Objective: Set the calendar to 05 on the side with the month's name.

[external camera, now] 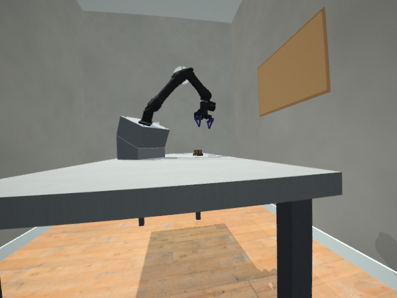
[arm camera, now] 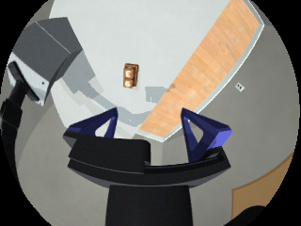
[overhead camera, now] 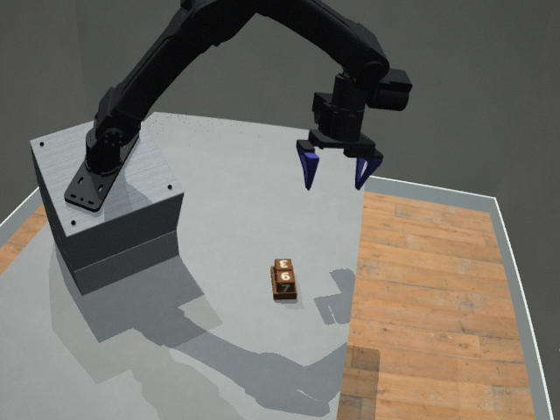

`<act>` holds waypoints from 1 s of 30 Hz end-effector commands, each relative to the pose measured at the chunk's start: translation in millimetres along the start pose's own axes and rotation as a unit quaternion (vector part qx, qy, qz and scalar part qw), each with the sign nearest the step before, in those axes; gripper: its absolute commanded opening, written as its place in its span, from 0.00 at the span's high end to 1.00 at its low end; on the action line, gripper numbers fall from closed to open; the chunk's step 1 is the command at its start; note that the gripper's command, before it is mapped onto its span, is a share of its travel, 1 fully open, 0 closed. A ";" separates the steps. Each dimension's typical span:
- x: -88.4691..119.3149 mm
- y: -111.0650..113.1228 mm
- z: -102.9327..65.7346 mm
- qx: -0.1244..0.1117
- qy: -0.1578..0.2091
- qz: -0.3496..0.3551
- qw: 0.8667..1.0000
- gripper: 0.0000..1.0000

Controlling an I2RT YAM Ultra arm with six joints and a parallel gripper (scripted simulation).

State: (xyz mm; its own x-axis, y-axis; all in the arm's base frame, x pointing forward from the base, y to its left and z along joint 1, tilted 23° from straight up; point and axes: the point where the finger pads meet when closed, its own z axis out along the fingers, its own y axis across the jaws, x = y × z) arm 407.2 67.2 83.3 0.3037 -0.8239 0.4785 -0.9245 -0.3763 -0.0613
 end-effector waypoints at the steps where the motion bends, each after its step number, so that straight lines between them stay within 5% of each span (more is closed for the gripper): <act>1: 0.8 -1.8 -4.2 0.006 0.000 0.001 1.000 0.00; 20: 1.9 -1.9 -6.5 0.013 -0.002 0.005 1.000 0.00; 30: 2.5 54.5 38.9 0.042 -0.053 0.067 0.995 0.00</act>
State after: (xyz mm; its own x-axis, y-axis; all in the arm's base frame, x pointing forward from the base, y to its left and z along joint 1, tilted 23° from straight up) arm 360.6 21.0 49.7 0.2292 -0.8767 0.4229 -0.9523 -0.2919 -0.0891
